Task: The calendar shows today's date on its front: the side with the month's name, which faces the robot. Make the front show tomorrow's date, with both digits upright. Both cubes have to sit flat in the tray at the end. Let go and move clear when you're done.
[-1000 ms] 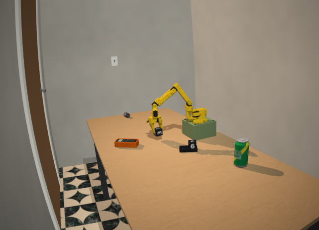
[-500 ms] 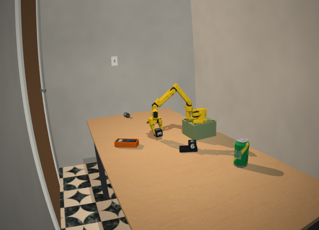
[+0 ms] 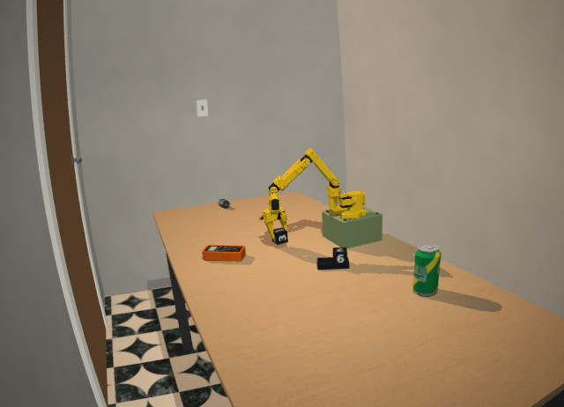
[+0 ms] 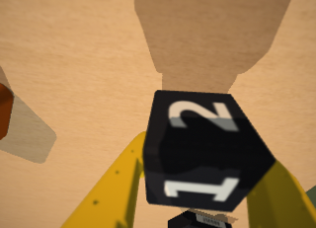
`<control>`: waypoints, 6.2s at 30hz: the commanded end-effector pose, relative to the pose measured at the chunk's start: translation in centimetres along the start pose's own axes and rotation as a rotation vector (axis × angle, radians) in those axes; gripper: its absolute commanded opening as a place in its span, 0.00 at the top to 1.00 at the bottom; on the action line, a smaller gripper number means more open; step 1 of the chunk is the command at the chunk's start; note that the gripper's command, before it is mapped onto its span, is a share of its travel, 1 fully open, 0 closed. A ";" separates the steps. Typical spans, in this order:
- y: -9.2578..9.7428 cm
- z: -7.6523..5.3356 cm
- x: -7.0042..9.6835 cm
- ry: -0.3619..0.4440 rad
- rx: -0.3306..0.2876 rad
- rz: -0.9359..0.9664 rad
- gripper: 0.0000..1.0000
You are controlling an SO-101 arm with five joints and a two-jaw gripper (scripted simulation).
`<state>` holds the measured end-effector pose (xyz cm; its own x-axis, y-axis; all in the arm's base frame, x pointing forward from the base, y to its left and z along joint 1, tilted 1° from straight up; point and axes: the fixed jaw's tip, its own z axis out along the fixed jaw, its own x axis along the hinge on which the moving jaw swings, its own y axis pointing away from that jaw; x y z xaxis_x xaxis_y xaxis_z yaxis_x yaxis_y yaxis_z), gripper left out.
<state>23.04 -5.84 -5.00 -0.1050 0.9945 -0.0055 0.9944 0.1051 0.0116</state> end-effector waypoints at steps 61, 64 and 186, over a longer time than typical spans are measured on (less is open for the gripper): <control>0.0 1.8 -0.2 -0.001 -0.004 0.002 0.95; 0.0 1.8 -0.2 -0.001 -0.004 0.002 0.87; 3.5 -15.5 -1.5 -0.178 -0.461 0.003 0.65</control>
<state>26.47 -6.74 9.20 -0.0695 0.9849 -0.1588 0.9013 0.1302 0.4132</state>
